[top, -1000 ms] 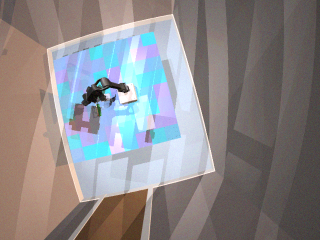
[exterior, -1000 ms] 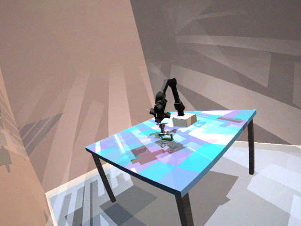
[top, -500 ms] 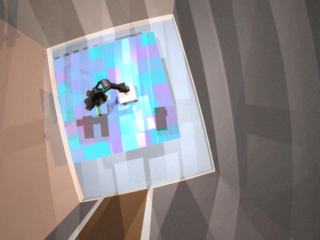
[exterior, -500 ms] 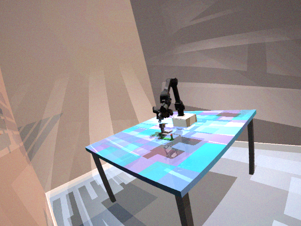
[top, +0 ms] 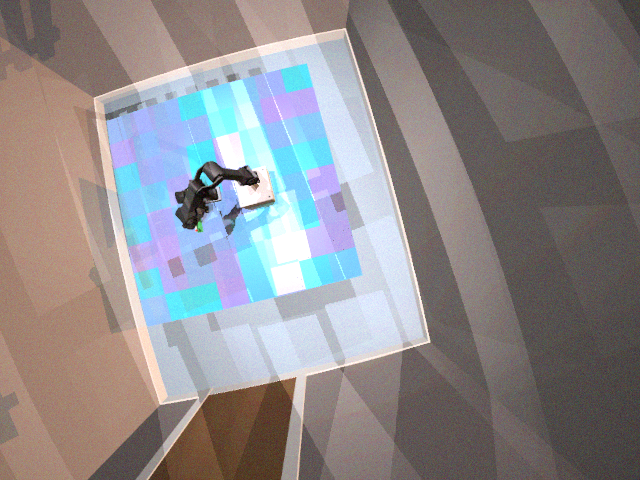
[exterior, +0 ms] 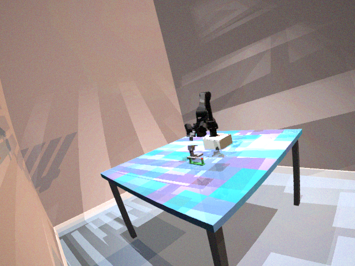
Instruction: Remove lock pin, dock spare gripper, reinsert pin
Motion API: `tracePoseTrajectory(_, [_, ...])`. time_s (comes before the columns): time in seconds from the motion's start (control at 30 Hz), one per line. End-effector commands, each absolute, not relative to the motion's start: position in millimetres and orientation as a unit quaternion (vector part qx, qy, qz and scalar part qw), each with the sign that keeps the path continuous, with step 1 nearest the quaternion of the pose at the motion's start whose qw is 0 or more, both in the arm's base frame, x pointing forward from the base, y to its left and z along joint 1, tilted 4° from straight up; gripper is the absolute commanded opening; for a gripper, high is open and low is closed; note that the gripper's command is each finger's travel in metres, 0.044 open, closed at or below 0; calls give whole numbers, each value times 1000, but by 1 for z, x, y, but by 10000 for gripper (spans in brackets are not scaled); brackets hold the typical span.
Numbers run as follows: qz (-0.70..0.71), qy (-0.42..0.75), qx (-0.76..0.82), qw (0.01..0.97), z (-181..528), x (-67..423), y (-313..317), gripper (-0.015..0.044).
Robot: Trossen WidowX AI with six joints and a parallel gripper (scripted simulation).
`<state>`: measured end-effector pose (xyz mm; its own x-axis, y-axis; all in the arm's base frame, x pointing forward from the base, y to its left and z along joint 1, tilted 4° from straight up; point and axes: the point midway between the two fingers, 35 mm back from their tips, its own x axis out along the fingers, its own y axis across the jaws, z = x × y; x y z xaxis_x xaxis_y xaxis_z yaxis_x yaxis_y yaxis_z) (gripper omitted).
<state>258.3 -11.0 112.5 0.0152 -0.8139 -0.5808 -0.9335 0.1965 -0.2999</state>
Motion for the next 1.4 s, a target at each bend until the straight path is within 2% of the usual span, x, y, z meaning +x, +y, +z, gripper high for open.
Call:
tracePoseTrajectory(0.0, [93,687,-649,312,117,258,-9,0])
tracePoseTrajectory(1.37, [101,685,-648,318,79,270,-9,0])
